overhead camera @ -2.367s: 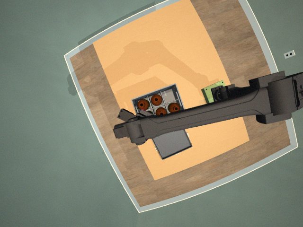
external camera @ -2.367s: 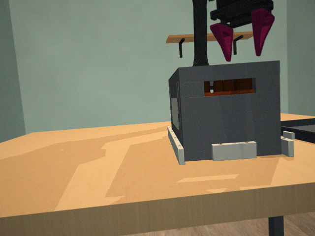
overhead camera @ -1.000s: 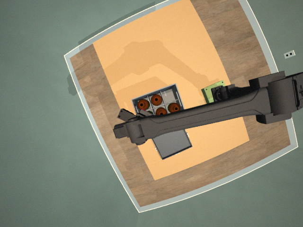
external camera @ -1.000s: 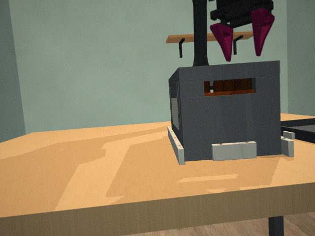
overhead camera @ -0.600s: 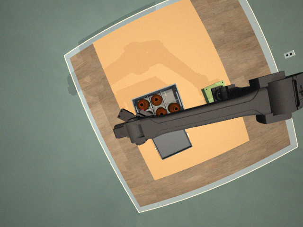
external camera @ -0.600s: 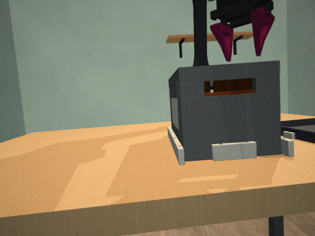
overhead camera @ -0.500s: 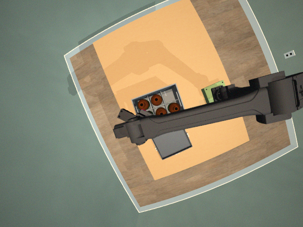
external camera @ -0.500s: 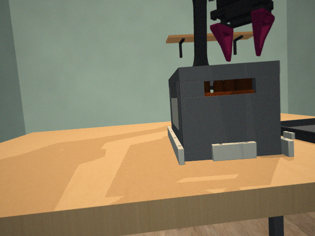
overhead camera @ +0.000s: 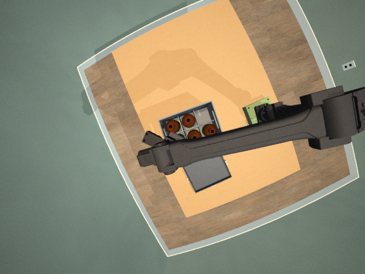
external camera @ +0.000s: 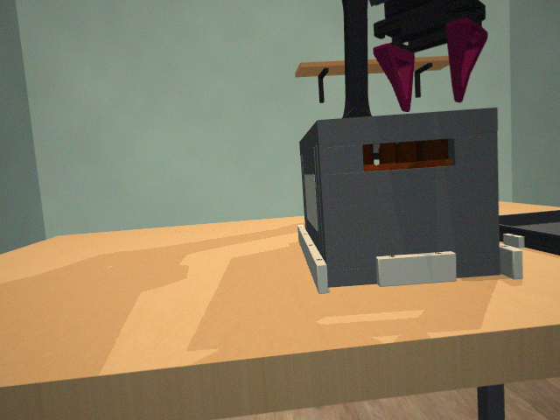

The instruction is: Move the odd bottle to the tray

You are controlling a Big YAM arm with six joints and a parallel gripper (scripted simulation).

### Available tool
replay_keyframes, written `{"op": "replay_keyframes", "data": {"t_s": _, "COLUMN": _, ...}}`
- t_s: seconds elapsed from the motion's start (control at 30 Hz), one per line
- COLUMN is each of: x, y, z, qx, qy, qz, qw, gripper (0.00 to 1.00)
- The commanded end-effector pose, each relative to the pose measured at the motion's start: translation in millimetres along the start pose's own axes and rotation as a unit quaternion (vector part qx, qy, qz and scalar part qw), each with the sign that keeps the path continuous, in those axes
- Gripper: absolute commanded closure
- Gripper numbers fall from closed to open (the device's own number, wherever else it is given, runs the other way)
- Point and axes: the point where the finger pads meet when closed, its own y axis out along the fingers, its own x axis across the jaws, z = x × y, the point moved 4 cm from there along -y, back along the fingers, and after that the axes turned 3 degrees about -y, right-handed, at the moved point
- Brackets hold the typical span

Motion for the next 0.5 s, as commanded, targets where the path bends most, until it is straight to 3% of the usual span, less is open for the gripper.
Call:
{"op": "replay_keyframes", "data": {"t_s": 0.0, "x": 2.4, "y": -8.1, "z": 9.0, "qx": -0.009, "qy": 0.0, "qz": -0.008, "qw": 1.0, "gripper": 0.39}}
{"op": "replay_keyframes", "data": {"t_s": 0.13, "x": 1.4, "y": -7.8, "z": 10.8, "qx": -0.009, "qy": -0.001, "qz": -0.008, "qw": 1.0, "gripper": 0.39}}
{"op": "replay_keyframes", "data": {"t_s": 0.23, "x": 1.3, "y": 4.2, "z": 9.7, "qx": 0.0, "qy": 0.0, "qz": 0.0, "qw": 1.0, "gripper": 0.39}}
{"op": "replay_keyframes", "data": {"t_s": 0.47, "x": 0.6, "y": 4.2, "z": 9.8, "qx": 0.001, "qy": 0.0, "qz": 0.001, "qw": 1.0, "gripper": 0.39}}
